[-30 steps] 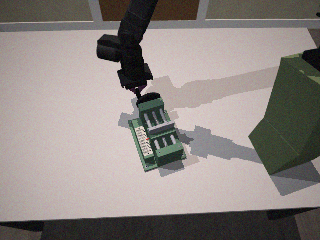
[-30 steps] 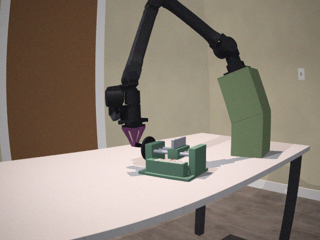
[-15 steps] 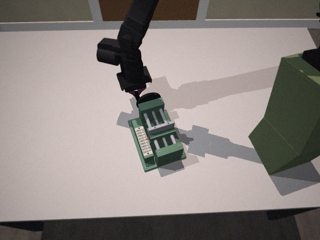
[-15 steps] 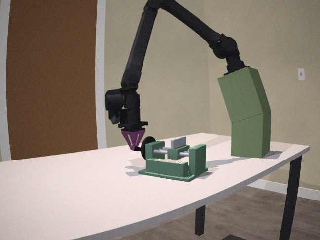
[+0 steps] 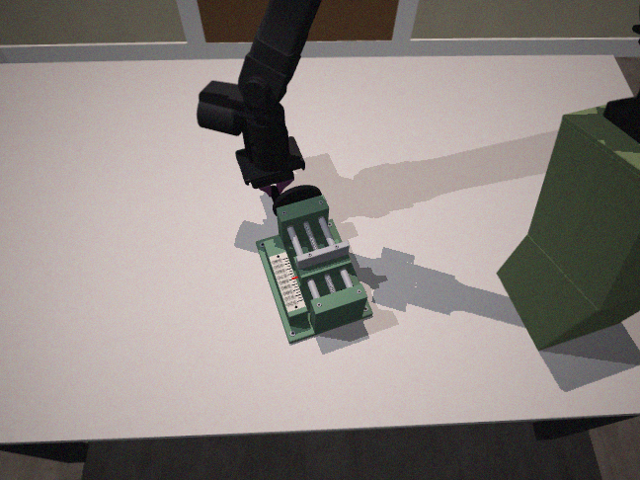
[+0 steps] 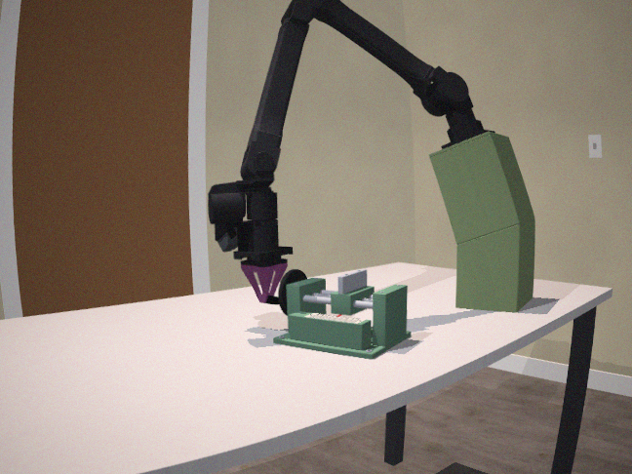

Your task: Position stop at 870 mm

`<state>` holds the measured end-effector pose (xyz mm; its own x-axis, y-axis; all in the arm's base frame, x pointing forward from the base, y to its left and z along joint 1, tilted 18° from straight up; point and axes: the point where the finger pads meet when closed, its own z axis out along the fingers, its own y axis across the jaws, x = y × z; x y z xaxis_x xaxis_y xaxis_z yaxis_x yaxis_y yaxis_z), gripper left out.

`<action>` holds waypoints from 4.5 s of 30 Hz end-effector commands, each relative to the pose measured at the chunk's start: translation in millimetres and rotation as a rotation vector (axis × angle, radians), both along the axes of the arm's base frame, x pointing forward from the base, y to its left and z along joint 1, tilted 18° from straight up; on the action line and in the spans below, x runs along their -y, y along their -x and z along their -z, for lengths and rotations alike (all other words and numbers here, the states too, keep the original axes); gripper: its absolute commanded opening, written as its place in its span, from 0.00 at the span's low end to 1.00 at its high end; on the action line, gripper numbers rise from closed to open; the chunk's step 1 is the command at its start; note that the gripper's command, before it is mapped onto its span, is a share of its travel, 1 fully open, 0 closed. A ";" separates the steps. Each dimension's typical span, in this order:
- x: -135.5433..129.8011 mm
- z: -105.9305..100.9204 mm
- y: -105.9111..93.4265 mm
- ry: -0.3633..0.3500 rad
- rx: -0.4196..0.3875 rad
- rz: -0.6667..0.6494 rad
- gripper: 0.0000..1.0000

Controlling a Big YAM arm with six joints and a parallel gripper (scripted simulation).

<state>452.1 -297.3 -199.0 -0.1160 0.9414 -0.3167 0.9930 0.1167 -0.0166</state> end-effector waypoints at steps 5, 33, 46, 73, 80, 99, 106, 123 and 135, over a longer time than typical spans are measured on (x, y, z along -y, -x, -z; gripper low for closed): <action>11.0 9.5 -14.3 0.012 0.029 -0.009 0.06; 15.0 31.8 25.2 0.001 0.003 -0.001 0.06; 16.0 32.4 30.1 0.002 0.002 -0.001 0.06; 19.3 36.4 47.4 0.004 0.001 -0.001 0.06; 19.1 34.1 52.9 0.004 0.001 -0.001 0.06; 24.8 7.7 54.2 0.021 0.026 -0.001 0.06; 17.6 21.9 66.2 0.000 -0.005 -0.001 0.06; 16.2 2.1 72.8 0.005 0.002 -0.001 0.06; 11.8 -27.0 72.6 0.013 0.019 0.014 0.06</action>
